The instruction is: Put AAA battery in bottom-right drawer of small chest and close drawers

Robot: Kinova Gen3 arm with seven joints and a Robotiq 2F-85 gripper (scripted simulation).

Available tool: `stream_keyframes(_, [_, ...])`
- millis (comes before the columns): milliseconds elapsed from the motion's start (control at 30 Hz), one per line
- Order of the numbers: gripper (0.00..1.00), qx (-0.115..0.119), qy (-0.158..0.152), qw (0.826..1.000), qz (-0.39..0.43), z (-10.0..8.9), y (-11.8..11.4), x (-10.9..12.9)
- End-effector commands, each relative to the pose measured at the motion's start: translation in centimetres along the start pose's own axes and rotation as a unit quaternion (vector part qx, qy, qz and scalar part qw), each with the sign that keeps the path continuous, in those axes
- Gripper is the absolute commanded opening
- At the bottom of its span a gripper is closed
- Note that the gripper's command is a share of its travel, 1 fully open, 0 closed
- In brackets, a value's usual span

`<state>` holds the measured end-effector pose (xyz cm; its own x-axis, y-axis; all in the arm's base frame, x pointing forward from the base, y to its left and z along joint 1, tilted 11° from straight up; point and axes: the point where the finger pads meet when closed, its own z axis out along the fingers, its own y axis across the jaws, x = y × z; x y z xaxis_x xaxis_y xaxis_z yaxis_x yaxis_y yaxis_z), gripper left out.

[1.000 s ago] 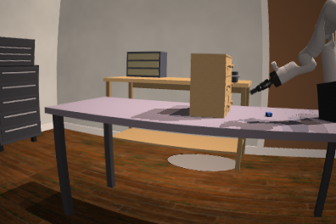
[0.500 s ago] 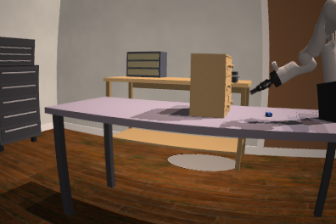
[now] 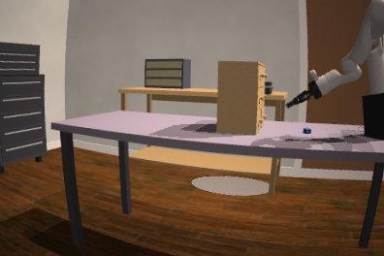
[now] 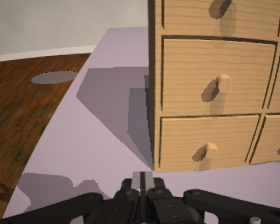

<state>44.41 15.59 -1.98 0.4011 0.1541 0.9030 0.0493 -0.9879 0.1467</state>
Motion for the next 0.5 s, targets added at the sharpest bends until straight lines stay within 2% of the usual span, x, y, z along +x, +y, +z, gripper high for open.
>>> stream_keyframes(0, [0.0, 0.0, -0.004, 1.0, 0.004, -0.1, -0.1, 0.3])
stream_keyframes(200, [0.0, -0.001, -0.018, 1.0, 0.004, -0.4, -0.1, 0.4])
stream_keyframes(467, [0.0, 0.001, -0.066, 0.998, 0.003, -1.7, 0.0, 0.8])
